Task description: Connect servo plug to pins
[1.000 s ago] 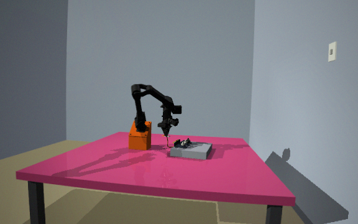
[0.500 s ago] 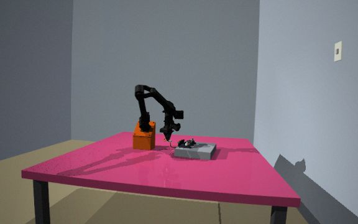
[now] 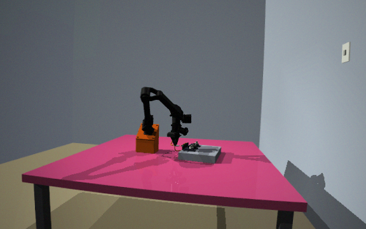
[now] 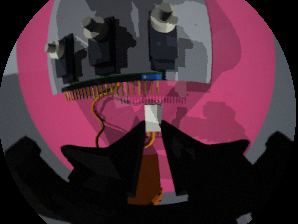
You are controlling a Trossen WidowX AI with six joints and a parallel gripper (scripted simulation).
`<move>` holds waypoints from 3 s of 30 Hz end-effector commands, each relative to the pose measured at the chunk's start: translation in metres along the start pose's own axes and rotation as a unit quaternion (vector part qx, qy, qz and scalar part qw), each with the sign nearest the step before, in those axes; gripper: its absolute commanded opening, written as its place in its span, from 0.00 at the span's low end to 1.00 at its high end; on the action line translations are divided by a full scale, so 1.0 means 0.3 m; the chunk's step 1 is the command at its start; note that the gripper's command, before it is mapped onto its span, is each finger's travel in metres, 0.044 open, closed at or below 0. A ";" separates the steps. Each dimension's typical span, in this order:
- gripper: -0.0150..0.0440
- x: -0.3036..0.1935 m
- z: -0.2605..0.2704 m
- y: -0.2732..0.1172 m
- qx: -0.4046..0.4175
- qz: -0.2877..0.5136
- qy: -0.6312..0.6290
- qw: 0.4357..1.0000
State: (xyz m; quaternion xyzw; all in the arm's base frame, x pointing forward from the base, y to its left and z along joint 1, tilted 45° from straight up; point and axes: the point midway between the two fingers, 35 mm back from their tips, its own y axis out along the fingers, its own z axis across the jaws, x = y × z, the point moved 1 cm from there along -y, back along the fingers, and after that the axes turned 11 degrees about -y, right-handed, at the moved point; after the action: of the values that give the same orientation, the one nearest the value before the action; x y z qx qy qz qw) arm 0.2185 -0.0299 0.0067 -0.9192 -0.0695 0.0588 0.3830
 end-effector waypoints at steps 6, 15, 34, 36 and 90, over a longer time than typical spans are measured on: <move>0.25 0.033 -0.009 0.000 -0.003 0.000 -0.003 1.000; 0.25 0.040 -0.007 0.000 -0.003 0.000 -0.002 1.000; 0.25 0.080 -0.018 -0.001 -0.003 0.000 -0.002 1.000; 0.25 0.084 -0.019 -0.001 -0.003 0.000 -0.002 1.000; 1.00 0.088 -0.008 -0.193 -0.002 0.000 -0.002 1.000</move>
State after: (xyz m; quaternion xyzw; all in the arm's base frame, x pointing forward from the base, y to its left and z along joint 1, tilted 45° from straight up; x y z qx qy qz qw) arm 0.2405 0.0127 0.0485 -0.9207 -0.0727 0.0617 0.3785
